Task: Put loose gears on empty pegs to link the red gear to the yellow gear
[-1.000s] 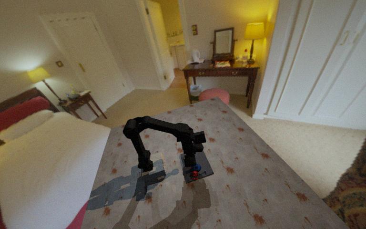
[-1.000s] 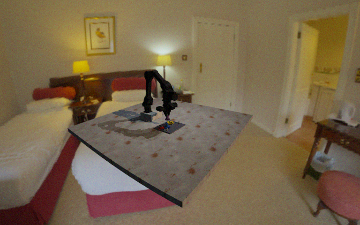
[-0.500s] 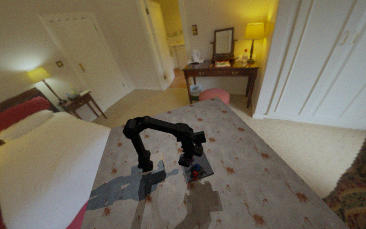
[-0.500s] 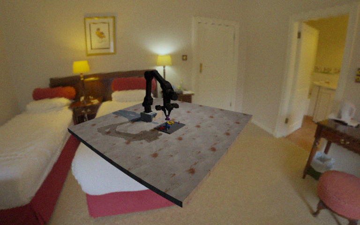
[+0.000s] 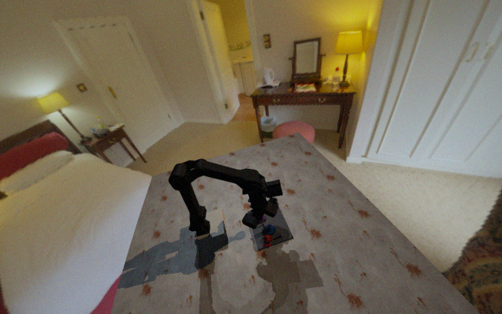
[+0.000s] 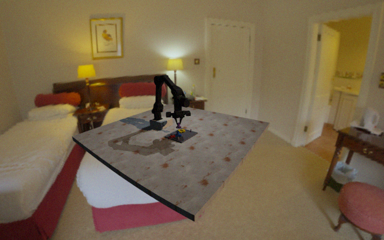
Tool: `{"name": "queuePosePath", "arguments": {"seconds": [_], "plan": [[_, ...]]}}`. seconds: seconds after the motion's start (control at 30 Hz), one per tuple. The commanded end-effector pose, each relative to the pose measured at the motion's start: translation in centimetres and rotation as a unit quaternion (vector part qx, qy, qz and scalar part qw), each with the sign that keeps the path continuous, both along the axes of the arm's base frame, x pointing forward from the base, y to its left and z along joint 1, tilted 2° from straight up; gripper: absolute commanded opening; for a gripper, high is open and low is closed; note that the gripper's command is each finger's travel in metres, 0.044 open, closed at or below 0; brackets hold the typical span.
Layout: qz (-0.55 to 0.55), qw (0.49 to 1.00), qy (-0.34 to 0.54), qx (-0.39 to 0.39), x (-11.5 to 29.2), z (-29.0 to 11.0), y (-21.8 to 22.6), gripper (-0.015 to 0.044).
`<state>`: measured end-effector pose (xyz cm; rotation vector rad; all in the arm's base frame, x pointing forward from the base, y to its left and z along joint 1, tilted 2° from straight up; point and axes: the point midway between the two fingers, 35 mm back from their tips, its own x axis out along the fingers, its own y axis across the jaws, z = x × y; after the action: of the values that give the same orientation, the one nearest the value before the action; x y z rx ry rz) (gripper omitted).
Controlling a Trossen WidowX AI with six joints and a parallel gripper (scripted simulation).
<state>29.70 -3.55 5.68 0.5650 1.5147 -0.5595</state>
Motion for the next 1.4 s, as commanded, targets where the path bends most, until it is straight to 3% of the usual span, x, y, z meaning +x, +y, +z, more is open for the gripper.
{"name": "queuePosePath", "arguments": {"seconds": [0.0, 0.43, 1.1, 1.37], "plan": [[0.004, 1.000, 0.001, -0.002, 0.0, -0.3, 0.0, 0.0000], [0.057, 0.998, 0.000, -0.001, -0.1, -2.1, -0.1, 0.0000], [-0.160, 0.987, 0.002, -0.004, -0.1, -4.3, -0.1, 0.0000], [-0.132, 0.991, 0.002, -0.004, -0.1, -4.4, -0.1, 0.0000]]}}
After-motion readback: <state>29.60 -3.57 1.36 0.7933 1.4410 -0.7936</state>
